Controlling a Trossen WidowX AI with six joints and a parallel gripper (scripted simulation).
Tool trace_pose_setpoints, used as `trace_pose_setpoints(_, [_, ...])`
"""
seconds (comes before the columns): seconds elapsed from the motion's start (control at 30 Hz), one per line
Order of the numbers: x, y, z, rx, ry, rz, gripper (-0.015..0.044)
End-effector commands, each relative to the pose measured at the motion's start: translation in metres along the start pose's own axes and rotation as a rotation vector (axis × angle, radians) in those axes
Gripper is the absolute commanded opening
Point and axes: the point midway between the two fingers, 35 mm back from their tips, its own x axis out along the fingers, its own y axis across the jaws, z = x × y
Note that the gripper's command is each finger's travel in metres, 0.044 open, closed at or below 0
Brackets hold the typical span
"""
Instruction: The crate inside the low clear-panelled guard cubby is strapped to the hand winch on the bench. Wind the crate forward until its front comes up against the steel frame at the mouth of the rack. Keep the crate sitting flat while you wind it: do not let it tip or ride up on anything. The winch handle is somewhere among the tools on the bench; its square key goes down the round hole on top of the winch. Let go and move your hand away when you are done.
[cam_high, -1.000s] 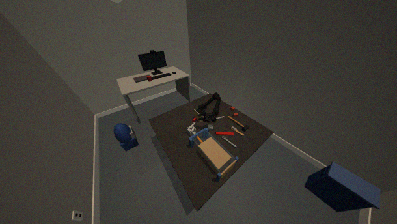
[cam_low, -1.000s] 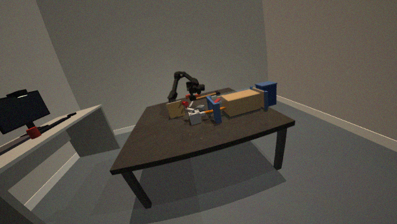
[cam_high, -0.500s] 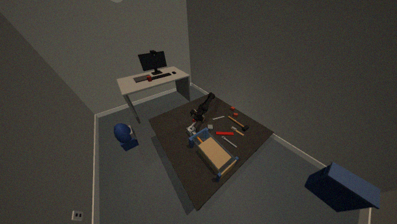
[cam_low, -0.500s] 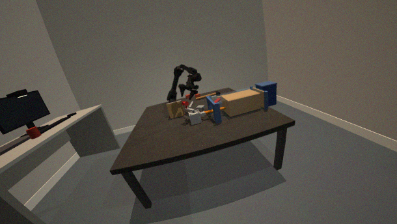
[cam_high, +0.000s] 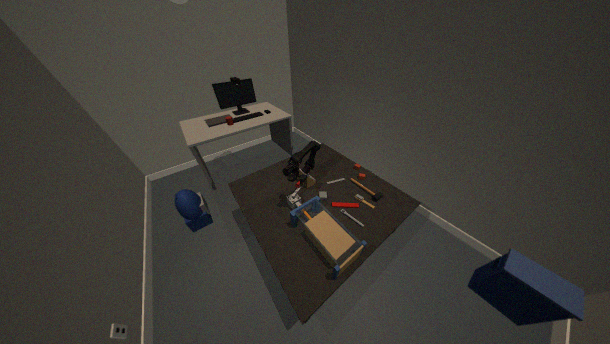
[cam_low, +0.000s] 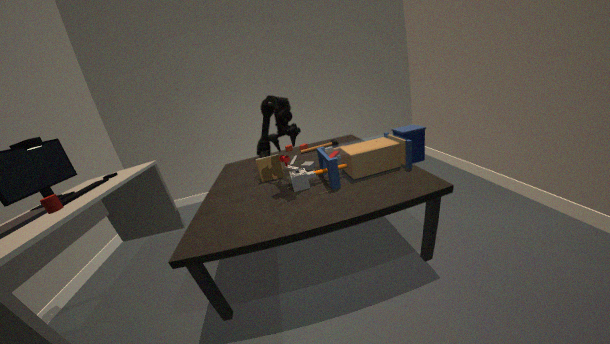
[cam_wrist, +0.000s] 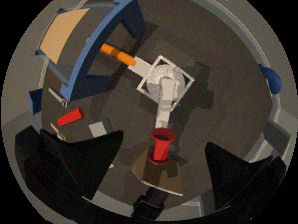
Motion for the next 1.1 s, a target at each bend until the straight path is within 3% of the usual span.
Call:
trace_pose_setpoints(0.0, [-0.003, 0.000, 0.003, -0.003, -0.009, 0.018, 0.0440])
trace_pose_setpoints(0.2, [0.049, 0.001, 0.004, -0.004, -0.009, 0.019, 0.0440])
trace_pose_setpoints(0.4, [0.060, 0.001, 0.004, -0.004, -0.008, 0.020, 0.0440])
trace_pose_setpoints(0.5, [0.090, 0.002, 0.004, -0.005, -0.008, 0.020, 0.0440])
trace_pose_setpoints(1.07, [0.115, 0.003, 0.004, -0.005, -0.008, 0.021, 0.0440])
